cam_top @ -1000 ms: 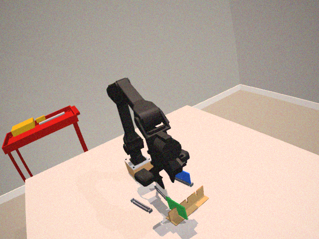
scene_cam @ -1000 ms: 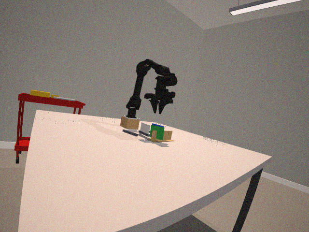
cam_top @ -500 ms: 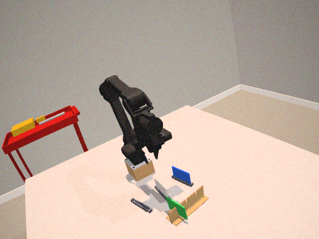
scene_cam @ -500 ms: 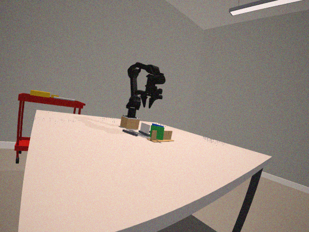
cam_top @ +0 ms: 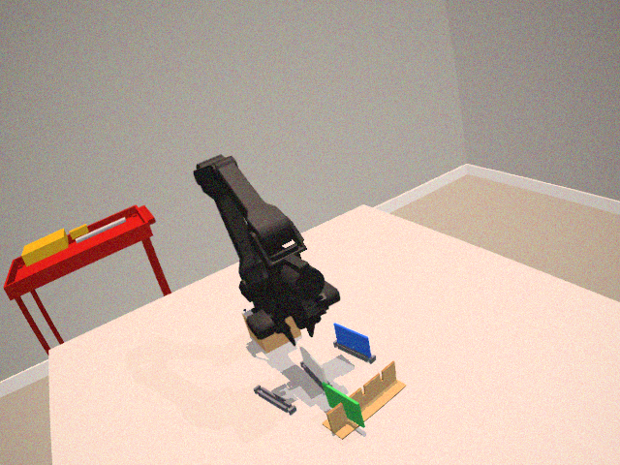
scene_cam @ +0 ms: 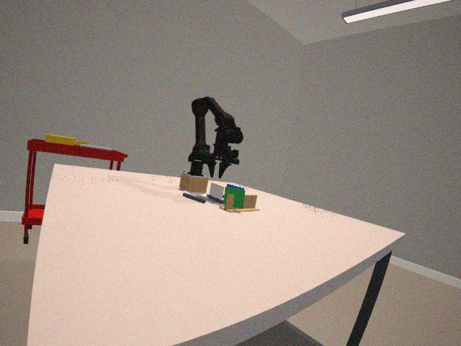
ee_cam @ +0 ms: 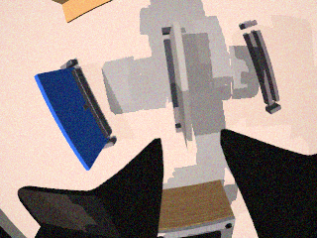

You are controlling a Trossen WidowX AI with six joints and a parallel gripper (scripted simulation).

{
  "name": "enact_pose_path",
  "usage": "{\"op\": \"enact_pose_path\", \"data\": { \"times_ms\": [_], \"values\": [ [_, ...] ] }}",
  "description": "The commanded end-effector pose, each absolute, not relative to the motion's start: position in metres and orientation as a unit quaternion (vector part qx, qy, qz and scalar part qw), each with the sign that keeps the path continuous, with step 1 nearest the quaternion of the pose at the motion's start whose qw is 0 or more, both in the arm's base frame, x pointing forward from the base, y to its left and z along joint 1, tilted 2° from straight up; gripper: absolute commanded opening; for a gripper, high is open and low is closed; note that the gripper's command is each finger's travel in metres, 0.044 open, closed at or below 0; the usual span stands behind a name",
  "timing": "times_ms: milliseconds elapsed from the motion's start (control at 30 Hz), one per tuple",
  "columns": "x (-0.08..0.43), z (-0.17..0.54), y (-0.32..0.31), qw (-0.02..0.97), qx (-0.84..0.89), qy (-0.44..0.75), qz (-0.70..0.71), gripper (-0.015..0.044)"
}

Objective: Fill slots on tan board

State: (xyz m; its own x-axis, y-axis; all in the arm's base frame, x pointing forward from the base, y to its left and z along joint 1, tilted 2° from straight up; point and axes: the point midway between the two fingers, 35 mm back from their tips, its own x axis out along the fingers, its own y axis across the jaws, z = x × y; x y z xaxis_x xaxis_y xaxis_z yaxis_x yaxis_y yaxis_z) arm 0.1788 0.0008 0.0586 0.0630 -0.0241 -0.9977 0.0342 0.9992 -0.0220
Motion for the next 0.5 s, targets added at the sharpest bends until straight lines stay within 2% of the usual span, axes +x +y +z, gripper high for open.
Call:
{"op": "enact_pose_path", "data": {
  "times_ms": [0,467],
  "values": [
    [0.176,0.049,0.000,0.725,0.002,0.689,-0.021,0.0184],
    [0.178,0.032,-0.001,0.725,0.002,0.689,-0.021,0.0184]
  ]
}}
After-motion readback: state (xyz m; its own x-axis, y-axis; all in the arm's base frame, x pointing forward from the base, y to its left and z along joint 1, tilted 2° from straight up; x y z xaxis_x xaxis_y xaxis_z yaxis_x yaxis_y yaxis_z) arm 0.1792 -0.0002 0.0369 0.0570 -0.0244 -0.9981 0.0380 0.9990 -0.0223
